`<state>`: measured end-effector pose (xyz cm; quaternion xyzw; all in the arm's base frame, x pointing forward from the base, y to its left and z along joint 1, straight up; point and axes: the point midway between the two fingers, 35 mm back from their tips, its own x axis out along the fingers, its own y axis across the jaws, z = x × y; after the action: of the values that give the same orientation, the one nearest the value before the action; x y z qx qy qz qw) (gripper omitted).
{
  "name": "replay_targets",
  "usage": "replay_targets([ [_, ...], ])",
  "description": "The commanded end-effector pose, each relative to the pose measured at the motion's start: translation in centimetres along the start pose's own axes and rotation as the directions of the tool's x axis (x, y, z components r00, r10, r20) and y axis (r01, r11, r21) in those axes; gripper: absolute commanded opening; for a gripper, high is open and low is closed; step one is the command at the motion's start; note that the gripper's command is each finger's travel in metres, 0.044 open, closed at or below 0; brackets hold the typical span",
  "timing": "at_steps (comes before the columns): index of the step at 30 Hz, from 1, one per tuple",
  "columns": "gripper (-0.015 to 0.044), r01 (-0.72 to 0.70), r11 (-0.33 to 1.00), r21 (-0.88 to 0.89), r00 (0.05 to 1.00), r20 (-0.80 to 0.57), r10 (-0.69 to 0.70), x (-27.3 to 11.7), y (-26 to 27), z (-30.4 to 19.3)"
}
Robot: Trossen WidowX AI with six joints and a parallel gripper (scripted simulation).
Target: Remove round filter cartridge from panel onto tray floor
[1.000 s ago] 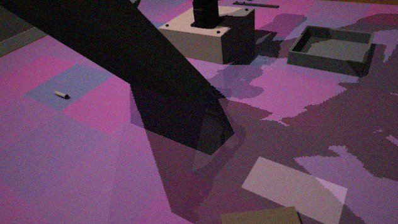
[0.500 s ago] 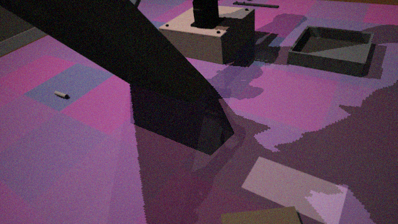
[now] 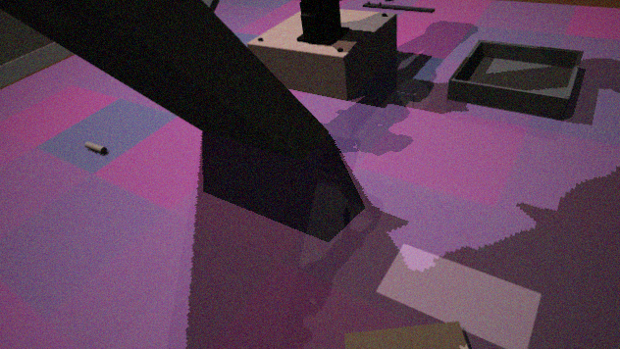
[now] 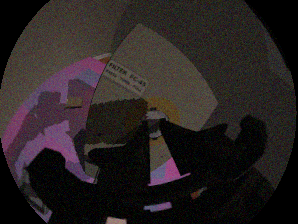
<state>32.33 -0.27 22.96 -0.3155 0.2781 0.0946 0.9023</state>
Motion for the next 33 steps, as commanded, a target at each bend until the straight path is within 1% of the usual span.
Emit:
replay_targets([
  [1, 0.0, 0.005, 0.991, -0.134, 1.0, 0.0, -0.005, 0.42, -0.13, 0.05],
  [8, 0.0, 0.005, 0.931, -0.364, 1.0, 0.0, -0.005, 0.49, -0.14, 0.05],
  [16, 0.0, 0.005, 0.796, -0.605, 1.0, 0.0, -0.005, 0.55, -0.14, 0.05],
  [25, 0.0, 0.003, 0.57, -0.821, 1.0, 0.0, -0.005, 0.6, -0.14, 0.05],
  [33, 0.0, 0.002, 0.322, -0.947, 1.0, 0.0, -0.005, 0.64, -0.14, 0.05],
])
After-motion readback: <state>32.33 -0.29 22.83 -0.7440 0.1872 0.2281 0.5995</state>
